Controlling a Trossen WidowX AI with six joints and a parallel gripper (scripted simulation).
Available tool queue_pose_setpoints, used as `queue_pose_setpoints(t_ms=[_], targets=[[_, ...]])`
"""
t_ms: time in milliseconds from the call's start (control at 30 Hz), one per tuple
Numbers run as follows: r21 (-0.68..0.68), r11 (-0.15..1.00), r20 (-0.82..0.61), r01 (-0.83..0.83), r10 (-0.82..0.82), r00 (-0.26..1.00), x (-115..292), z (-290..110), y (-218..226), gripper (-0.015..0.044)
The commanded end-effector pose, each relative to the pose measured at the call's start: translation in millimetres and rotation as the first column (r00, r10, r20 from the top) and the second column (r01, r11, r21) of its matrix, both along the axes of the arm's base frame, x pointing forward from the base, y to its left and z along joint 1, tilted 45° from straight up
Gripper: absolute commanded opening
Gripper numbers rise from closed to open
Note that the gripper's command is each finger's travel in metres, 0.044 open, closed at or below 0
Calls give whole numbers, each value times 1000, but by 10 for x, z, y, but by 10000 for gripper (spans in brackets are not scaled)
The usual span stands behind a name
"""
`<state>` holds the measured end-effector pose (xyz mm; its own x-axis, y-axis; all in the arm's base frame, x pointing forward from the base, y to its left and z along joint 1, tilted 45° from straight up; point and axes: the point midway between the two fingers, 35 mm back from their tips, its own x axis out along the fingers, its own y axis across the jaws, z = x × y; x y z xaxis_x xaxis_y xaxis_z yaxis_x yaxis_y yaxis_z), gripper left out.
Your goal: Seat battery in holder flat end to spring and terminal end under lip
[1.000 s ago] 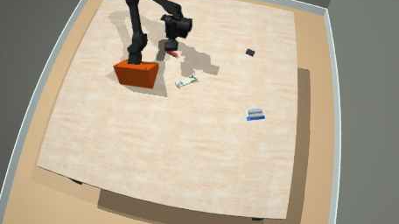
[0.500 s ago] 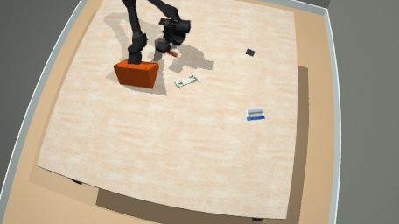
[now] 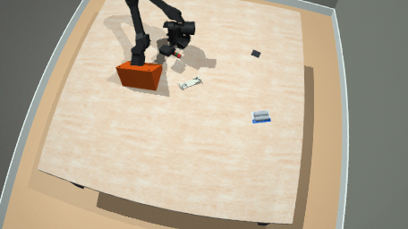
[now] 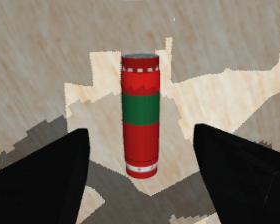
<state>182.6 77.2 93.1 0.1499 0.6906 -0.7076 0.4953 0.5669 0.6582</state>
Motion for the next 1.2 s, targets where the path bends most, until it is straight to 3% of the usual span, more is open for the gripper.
queue_pose_setpoints(t_ms=[0, 667, 800, 1167], targets=[[2, 1000, -10, 1, -1, 1000, -11, -64, 48, 220], [10, 1000, -8, 1, -1, 1000, 14, -252, 261, 220], [10, 1000, -8, 1, -1, 1000, 14, -252, 261, 115], [10, 1000, -8, 1, -1, 1000, 14, -252, 261, 58]])
